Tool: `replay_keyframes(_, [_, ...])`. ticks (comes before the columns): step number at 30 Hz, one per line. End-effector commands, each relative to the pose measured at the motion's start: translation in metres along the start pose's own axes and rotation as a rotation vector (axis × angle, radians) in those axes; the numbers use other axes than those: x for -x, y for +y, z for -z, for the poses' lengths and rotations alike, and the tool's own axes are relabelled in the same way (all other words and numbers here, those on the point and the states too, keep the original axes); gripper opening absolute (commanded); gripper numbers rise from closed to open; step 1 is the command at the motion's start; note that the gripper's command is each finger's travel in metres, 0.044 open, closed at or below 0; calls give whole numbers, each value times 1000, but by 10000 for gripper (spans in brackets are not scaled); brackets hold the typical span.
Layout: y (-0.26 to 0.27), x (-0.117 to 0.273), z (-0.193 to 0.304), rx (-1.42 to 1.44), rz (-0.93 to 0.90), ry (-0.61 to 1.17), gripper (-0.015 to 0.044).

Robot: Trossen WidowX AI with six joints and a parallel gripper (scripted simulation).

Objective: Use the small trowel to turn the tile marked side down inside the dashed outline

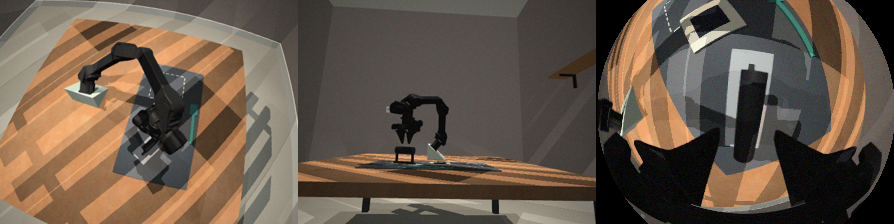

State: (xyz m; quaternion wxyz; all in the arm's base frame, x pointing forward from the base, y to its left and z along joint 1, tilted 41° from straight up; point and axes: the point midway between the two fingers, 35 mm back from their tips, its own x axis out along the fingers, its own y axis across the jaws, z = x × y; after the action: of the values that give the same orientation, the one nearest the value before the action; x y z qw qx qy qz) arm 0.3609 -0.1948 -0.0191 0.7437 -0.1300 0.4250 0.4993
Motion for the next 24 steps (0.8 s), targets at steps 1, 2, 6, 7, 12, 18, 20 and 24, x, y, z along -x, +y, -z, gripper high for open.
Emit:
replay_keyframes(1, [0, -8, 0, -9, -6, 2, 270])
replay_keyframes(2, [0, -9, 0, -11, -6, 2, 270])
replay_keyframes(6, [-1, -16, 0, -19, -6, 2, 270])
replay_keyframes(7, [-1, -17, 0, -21, -5, 2, 270])
replay_keyframes(12, [-1, -25, 0, -30, -5, 2, 270])
replay_keyframes(18, [-2, -35, 0, -42, -5, 2, 270])
replay_keyframes(20, [-2, -38, 0, -46, -5, 2, 270])
replay_keyframes(24, [-2, -42, 0, -51, -5, 2, 270])
